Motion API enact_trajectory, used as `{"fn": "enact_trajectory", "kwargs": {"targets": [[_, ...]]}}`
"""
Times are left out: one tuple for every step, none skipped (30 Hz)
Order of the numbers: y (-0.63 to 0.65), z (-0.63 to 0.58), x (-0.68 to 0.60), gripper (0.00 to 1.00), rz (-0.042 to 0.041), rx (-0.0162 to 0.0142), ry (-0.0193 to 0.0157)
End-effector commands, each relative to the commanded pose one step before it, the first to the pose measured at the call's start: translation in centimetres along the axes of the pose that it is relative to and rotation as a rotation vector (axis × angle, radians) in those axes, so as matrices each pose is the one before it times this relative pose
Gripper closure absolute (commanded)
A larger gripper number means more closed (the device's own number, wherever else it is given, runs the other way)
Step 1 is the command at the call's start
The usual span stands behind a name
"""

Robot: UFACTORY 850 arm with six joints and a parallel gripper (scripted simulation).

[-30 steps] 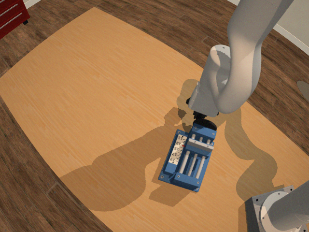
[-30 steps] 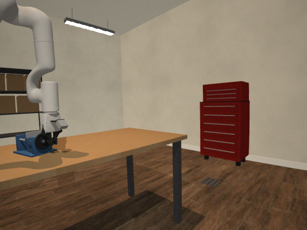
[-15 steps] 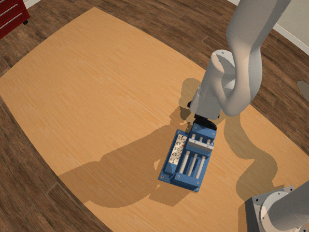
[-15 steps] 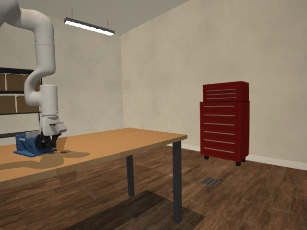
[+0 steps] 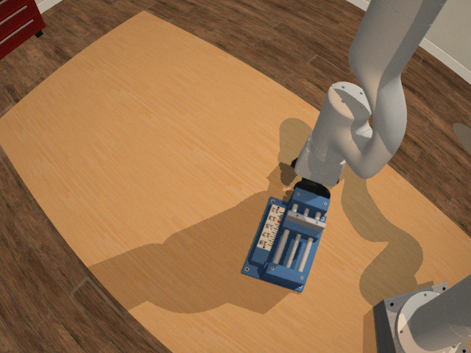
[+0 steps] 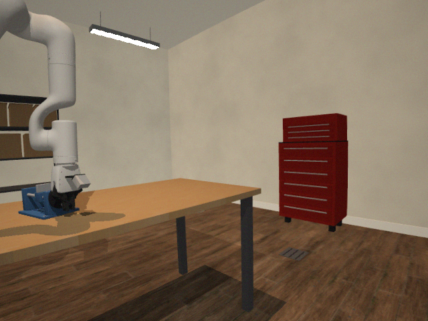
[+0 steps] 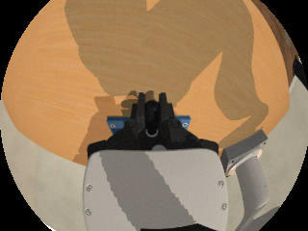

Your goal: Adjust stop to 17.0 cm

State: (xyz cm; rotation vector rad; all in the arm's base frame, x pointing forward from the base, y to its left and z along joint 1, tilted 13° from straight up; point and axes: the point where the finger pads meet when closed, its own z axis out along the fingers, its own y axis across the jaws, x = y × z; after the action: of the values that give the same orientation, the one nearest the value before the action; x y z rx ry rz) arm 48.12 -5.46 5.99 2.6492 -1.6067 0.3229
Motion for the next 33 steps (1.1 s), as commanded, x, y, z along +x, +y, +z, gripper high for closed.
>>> {"fn": "enact_trajectory", "kwargs": {"targets": [[0.523,0.080,0.044,0.94,0.00058,0.01201,0.00960],[0.184,0.006,0.000,0.94,0.00000,0.00000,0.00001],[0.184,0.006,-0.002,0.94,0.00000,0.00002,-0.00005],[0.228,-0.029,0.001,0.94,0.00000,-0.00001,0.00003],[0.234,-0.034,-0.001,0.94,0.00000,0.00001,-0.00001],[0.288,-0.076,0.000,0.94,0.00000,0.00000,-0.00001],[0.327,-0.107,-0.002,0.94,0.00000,0.00001,-0.00002],[0.620,-0.367,0.000,0.94,0.00000,0.00000,0.00000],[0.000,0.000,0.000,0.94,0.00000,0.00000,0.00000],[0.000,0.000,0.000,0.94,0.00000,0.00000,0.00000],[0.515,-0.480,0.000,0.94,0.00000,-0.00001,0.00000],[0.235,-0.311,0.000,0.94,0.00000,-0.00001,0.00001],[0.158,-0.254,-0.001,0.94,0.00000,0.00001,-0.00001],[0.093,-0.204,0.001,0.94,0.00000,-0.00003,0.00003],[0.077,-0.193,0.000,0.94,0.00000,0.00000,0.00000],[0.069,-0.186,-0.001,0.94,0.00000,0.00003,-0.00002],[0.034,-0.159,0.002,0.94,0.00000,-0.00004,0.00005],[0.033,-0.159,0.000,0.94,0.00000,0.00000,0.00000],[0.033,-0.159,-0.002,0.94,0.00000,0.00005,-0.00006],[0.009,-0.141,0.002,0.94,0.00000,-0.00004,0.00007],[0.005,-0.138,0.001,0.94,0.00000,-0.00002,0.00004],[0.004,-0.138,-0.001,0.94,0.00000,0.00001,-0.00002],[0.004,-0.138,-0.002,0.94,0.00000,0.00005,-0.00008],[-0.015,-0.125,0.003,0.94,0.00000,-0.00004,0.00009],[-0.017,-0.124,0.001,0.94,0.00000,-0.00002,0.00005],[0.000,0.000,0.000,0.94,0.00000,0.00000,0.00000],[0.000,0.000,0.000,0.94,0.00000,0.00000,0.00000],[-0.018,-0.124,0.000,0.94,0.00000,0.00001,-0.00002],[-0.018,-0.124,-0.002,0.94,0.00000,0.00004,-0.00008],[-0.029,-0.120,0.001,0.94,0.00000,0.00000,0.00003],[-0.038,-0.116,0.002,0.94,0.00000,-0.00003,0.00009],[-0.038,-0.117,0.000,0.94,0.00000,-0.00001,0.00001],[-0.038,-0.117,-0.002,0.94,0.00000,0.00002,-0.00007]]}}
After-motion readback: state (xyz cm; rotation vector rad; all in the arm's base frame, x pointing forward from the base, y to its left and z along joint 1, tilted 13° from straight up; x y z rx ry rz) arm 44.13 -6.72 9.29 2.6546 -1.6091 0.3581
